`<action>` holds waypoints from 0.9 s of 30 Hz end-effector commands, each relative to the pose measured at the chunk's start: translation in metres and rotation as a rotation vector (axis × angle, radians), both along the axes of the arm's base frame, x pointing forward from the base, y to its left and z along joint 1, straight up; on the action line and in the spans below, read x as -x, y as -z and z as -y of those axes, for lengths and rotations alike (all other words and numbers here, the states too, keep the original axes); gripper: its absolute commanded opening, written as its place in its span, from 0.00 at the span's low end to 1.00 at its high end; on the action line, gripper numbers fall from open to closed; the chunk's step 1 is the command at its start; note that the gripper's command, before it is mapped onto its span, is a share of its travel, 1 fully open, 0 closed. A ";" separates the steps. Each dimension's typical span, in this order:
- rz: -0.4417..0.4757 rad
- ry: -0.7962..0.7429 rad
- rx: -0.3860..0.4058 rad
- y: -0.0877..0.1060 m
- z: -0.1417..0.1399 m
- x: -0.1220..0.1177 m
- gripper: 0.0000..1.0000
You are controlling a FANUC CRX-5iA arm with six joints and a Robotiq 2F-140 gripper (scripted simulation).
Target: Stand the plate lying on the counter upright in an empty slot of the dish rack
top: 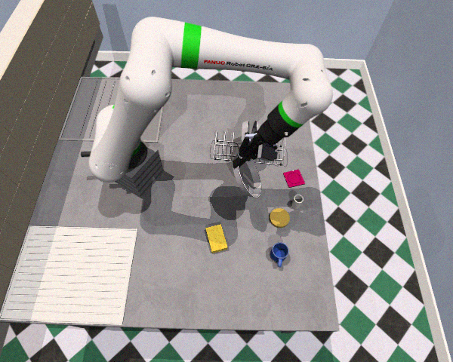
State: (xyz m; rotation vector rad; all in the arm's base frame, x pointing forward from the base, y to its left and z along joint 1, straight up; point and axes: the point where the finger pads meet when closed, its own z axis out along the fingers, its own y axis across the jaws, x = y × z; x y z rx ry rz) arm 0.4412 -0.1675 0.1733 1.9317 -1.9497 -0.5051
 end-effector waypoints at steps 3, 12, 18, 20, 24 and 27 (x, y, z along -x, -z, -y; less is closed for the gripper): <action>0.001 0.000 0.001 -0.011 0.000 0.000 0.10; 0.001 0.000 0.001 -0.028 0.000 0.000 0.10; 0.001 0.000 0.001 -0.035 0.000 0.000 0.10; 0.001 0.000 0.001 -0.036 0.000 0.000 0.10; 0.001 0.000 0.001 -0.040 0.000 0.000 0.10; 0.001 0.000 0.001 -0.043 0.000 0.000 0.10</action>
